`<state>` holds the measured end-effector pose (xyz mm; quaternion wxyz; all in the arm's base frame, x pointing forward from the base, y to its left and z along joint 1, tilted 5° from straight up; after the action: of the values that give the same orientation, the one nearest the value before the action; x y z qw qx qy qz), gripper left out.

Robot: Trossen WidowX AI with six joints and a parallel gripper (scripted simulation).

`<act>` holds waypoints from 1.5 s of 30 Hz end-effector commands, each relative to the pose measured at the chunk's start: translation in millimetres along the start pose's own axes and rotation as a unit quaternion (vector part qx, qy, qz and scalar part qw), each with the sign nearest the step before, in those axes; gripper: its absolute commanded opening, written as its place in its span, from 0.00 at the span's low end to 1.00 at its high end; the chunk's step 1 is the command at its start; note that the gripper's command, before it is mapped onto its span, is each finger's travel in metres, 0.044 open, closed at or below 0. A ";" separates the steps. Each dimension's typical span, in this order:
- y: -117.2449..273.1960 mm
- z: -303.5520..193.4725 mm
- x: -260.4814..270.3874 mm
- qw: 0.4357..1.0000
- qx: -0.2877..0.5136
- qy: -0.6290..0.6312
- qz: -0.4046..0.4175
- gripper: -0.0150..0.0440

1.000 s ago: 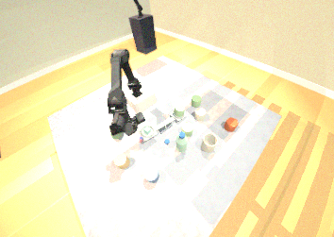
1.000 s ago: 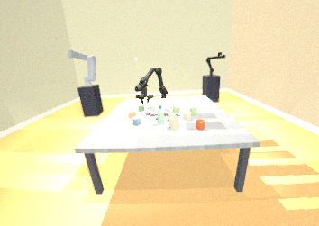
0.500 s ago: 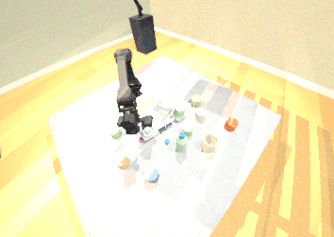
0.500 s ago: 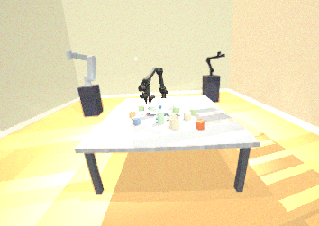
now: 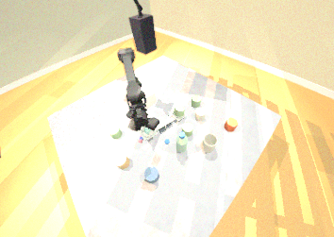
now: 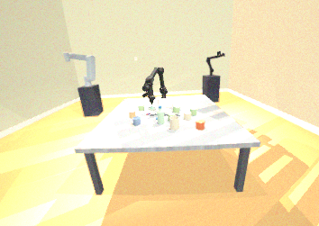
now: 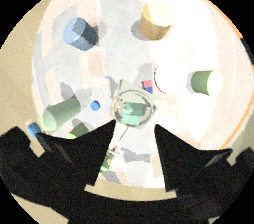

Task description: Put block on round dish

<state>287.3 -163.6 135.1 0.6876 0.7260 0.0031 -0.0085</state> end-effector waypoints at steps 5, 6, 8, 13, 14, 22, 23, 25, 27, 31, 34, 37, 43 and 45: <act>1.0 -3.2 3.0 1.000 0.002 -0.026 0.002 0.69; -2.6 -3.2 3.0 1.000 0.002 -0.026 0.002 0.69; -11.6 -3.3 3.0 1.000 0.002 -0.026 0.002 0.69; -13.9 -3.3 3.0 1.000 0.002 -0.026 0.002 0.69; -15.2 -3.3 3.1 1.000 0.002 -0.026 0.002 0.69; -28.3 -3.2 3.5 1.000 0.002 -0.026 0.002 0.69; -29.9 -3.2 3.5 1.000 0.002 -0.026 0.002 0.69; -33.2 -3.2 3.5 1.000 0.002 -0.026 0.002 0.69; -36.4 -3.2 3.5 1.000 0.002 -0.026 0.002 0.69; -42.8 -3.3 3.3 1.000 0.002 -0.026 0.002 0.69; -47.7 -3.5 3.1 1.000 0.002 -0.026 0.002 0.69; -50.0 -3.6 3.0 1.000 0.002 -0.026 0.002 0.69; -50.0 -3.6 3.0 1.000 0.002 -0.026 0.002 0.53; -50.0 -3.6 3.0 1.000 0.002 -0.026 0.002 0.50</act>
<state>290.5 -158.4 87.1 0.6888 0.7244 -0.0158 -0.0239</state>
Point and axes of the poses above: the point midway between the two fingers, 35 mm back from their tips, its own y axis back along the fingers, its own x axis across the jaws, z = x × y, the point moved 9 cm from there along y, back along the fingers, and after that the axes turned 14 degrees about -y, right-handed, at the moved point
